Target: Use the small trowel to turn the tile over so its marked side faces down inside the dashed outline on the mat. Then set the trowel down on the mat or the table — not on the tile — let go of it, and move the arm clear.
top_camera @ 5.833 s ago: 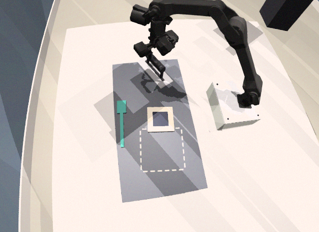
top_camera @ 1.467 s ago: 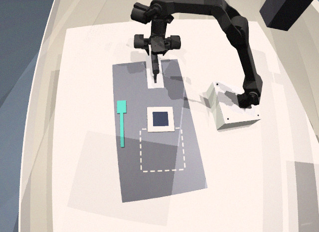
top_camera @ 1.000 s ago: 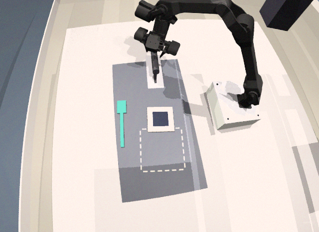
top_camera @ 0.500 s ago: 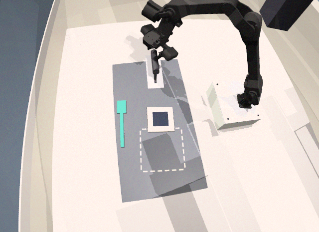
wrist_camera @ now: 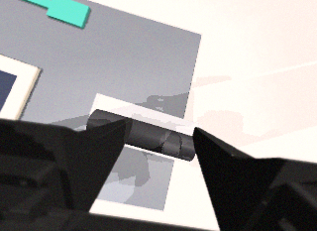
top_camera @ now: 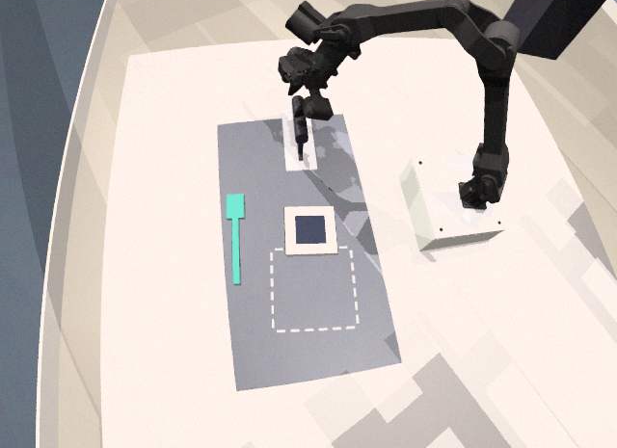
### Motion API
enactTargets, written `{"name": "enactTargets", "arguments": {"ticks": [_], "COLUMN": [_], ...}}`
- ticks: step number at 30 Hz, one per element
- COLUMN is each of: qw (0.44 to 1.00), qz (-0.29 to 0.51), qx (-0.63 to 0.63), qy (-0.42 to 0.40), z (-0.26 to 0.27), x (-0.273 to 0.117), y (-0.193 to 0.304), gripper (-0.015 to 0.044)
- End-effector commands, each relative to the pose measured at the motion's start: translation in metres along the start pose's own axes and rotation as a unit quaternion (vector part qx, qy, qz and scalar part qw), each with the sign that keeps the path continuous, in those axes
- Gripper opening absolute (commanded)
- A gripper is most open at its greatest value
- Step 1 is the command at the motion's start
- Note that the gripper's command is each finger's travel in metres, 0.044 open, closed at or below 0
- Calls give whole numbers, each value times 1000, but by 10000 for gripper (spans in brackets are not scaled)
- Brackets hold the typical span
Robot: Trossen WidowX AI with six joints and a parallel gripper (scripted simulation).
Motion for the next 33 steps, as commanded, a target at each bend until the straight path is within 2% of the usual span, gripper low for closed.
{"name": "enactTargets", "arguments": {"ticks": [1,13,18,20,33], "qw": [998,963,961,954,873], "qz": [-18,-74,-38,-46,-106], "qx": [64,258,273,297,475], "qy": [2,-6,-2,-4,-35], "z": [0,3,2,4,16], "x": [2,1,2,3,7], "y": [6,14,48,49,50], "gripper": [300,300,300,300,300]}}
Point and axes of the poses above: the point midway between the two fingers, 35 mm back from their tips, its own x axis out along the fingers, its own z axis across the jaws, y = z × x, the point moved 2 cm from there along -x, back along the fingers, and after that the axes turned 3 degrees about -x, right-handed, at the moved point
